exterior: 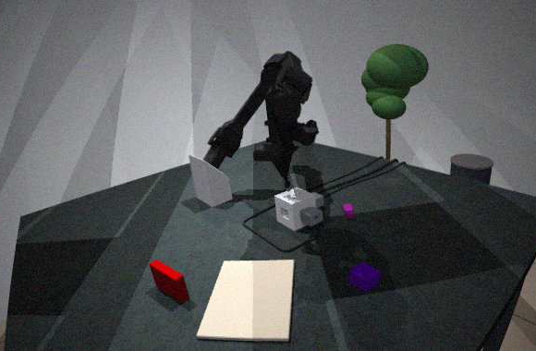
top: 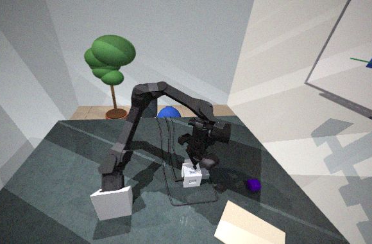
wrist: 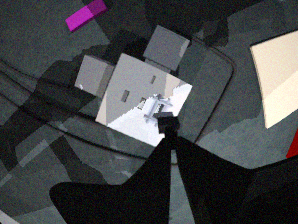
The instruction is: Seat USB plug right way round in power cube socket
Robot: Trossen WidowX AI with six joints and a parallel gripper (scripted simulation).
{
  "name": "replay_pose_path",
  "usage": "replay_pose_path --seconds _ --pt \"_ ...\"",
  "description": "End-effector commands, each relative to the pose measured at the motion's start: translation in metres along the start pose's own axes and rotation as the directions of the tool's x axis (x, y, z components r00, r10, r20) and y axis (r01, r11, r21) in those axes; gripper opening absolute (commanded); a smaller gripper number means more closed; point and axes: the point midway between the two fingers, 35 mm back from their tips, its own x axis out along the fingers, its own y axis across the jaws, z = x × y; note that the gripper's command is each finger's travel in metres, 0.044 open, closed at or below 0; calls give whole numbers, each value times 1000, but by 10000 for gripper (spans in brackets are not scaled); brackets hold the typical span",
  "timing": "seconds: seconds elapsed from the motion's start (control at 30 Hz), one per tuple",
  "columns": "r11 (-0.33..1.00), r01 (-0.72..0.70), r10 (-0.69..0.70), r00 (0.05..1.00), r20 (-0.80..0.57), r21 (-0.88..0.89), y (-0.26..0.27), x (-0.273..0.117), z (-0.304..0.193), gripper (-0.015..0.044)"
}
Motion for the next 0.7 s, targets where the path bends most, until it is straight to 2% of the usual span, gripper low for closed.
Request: replay_pose_path --seconds 0.0,0.33,0.67 --pt "995 1 -1 1000 0 99 0 0 0 0" --pt "935 1 -1 1000 0 353 0 0 0 0" --pt "812 1 -1 1000 0 583 0 0 0 0"
